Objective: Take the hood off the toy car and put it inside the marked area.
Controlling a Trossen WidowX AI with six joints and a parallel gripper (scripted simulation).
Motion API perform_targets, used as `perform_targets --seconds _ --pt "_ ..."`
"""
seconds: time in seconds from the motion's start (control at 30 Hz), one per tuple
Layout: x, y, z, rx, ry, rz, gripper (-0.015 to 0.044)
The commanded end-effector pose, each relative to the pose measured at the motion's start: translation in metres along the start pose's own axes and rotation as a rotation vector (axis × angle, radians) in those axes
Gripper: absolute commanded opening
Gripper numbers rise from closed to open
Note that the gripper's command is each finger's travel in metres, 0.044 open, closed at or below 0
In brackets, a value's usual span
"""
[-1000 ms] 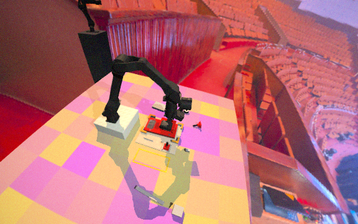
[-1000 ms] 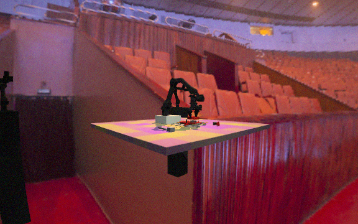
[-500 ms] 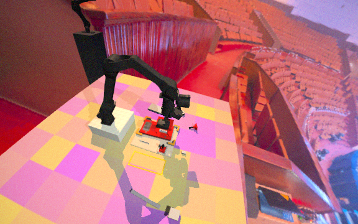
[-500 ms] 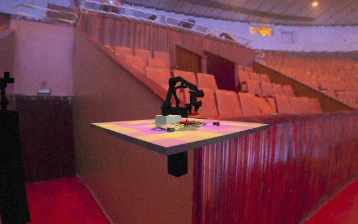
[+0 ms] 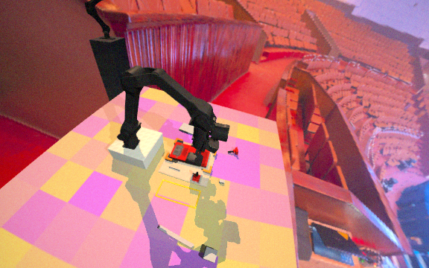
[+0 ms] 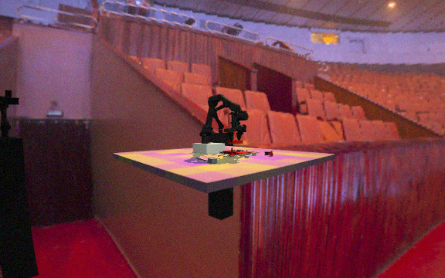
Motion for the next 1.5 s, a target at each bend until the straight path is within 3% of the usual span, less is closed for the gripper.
perform_targets --seconds 0.0,1.13,1.47 --pt "-0.002 -0.016 0.000 0.000 0.004 0.003 0.0000" --pt "-0.045 -0.145 0.007 -0.012 0.007 0.005 0.0000" --pt "-0.047 -0.150 0.004 -0.013 0.007 0.005 0.0000"
Point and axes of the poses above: the point midway between the two fingers, 35 mm back from their tips, its own z axis back along the fingers, its own y axis across the jaws, x = y × z, the point moved 1 cm from there along z, back along the fingers, and after that the axes turned 3 degrees about z, right-handed, at the moved point
